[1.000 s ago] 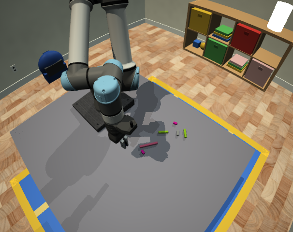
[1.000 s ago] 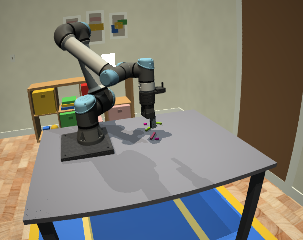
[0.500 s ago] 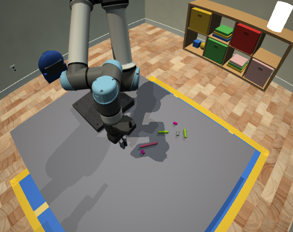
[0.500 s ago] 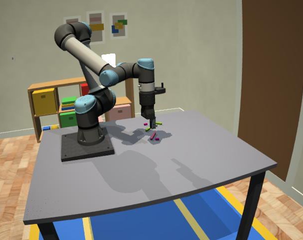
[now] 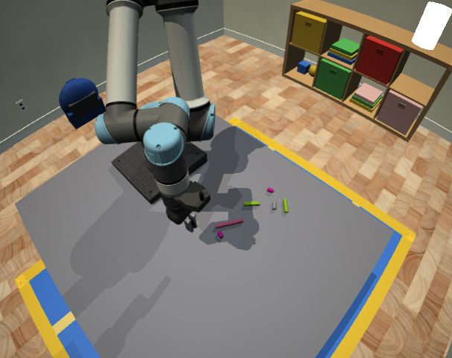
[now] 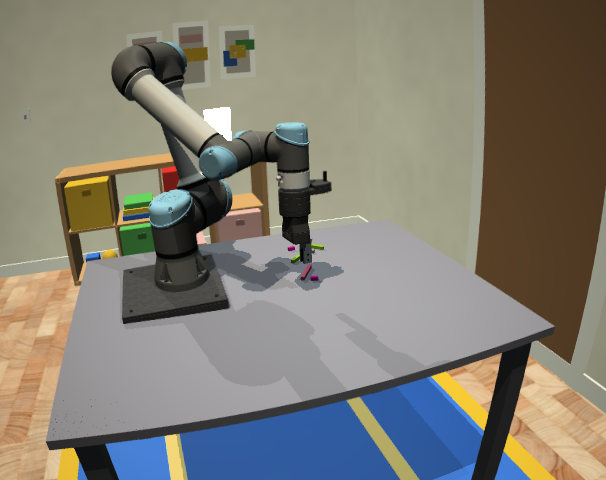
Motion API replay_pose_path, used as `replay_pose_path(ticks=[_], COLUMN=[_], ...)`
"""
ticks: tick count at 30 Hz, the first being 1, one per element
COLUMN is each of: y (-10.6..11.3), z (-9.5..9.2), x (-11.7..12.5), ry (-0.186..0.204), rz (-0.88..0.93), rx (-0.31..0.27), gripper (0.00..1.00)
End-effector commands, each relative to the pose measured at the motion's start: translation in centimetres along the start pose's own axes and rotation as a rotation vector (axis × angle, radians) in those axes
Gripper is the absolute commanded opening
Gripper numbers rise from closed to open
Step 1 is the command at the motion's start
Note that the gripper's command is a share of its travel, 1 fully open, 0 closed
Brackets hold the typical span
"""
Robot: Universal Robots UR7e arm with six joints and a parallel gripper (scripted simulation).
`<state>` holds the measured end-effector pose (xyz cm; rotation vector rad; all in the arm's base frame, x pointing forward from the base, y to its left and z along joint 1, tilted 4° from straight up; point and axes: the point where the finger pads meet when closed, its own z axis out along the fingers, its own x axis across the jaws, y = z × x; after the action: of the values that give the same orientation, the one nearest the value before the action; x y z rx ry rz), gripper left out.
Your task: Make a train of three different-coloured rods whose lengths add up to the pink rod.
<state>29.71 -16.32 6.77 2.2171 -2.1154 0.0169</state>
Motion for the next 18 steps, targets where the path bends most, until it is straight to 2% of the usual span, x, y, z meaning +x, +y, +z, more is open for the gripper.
replay_pose_path(ticks=[1,11,18], y=[0.0,0.0,-0.1], z=[1.1,5.5,6.8], x=[0.0,0.1,0.1], ry=[0.001,0.001,0.001], rz=[0.000,0.000,0.000], rx=[0.001,0.001,0.001], gripper=[0.24,0.24,0.24])
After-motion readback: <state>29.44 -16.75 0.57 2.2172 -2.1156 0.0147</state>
